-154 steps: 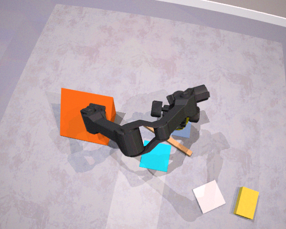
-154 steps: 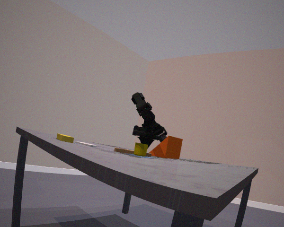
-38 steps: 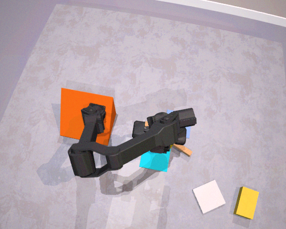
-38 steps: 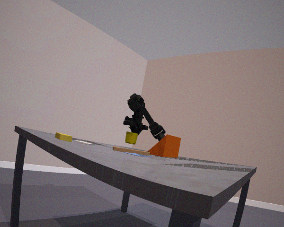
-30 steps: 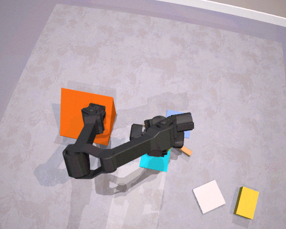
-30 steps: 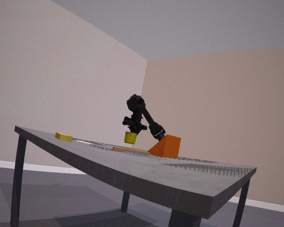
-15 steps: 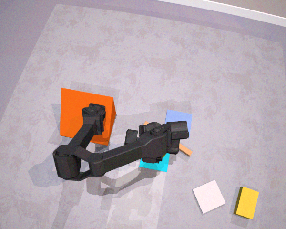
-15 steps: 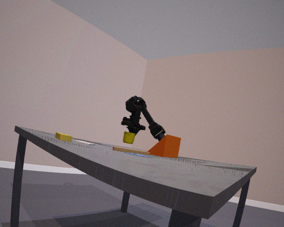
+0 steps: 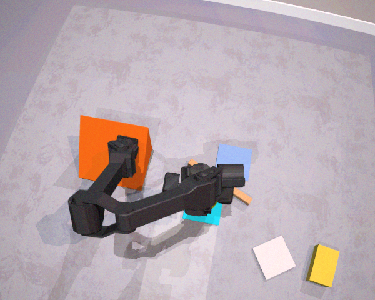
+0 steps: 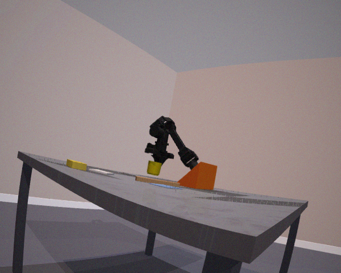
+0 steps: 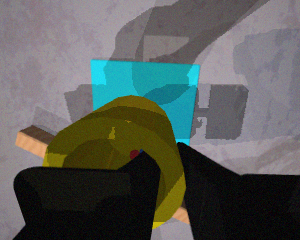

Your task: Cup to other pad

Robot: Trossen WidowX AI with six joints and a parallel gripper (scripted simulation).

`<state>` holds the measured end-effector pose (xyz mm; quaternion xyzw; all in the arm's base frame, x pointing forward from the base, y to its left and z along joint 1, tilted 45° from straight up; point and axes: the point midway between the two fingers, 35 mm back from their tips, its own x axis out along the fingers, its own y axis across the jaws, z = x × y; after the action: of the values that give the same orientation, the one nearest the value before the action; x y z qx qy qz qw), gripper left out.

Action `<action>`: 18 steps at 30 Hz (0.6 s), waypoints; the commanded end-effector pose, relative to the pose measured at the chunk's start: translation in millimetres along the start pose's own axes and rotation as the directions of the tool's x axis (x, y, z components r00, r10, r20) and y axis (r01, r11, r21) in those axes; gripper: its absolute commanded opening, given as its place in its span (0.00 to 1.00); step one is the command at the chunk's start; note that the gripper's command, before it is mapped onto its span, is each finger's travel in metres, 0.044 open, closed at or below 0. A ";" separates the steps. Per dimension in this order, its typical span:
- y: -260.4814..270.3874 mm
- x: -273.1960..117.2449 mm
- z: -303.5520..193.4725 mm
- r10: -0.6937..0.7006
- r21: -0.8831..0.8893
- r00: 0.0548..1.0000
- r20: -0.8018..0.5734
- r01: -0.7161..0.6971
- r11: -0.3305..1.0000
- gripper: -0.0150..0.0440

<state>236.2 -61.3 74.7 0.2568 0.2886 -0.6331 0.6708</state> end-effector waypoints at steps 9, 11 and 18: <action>-2.2 16.2 0.9 -0.004 -0.008 1.000 0.004 0.004 1.000 0.25; -2.3 18.7 1.0 -0.004 -0.008 1.000 0.004 0.004 1.000 0.25; -3.1 27.3 1.8 -0.004 -0.008 1.000 0.006 0.005 1.000 0.25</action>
<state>236.2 -77.9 60.1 0.2567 0.2879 -0.6331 0.6711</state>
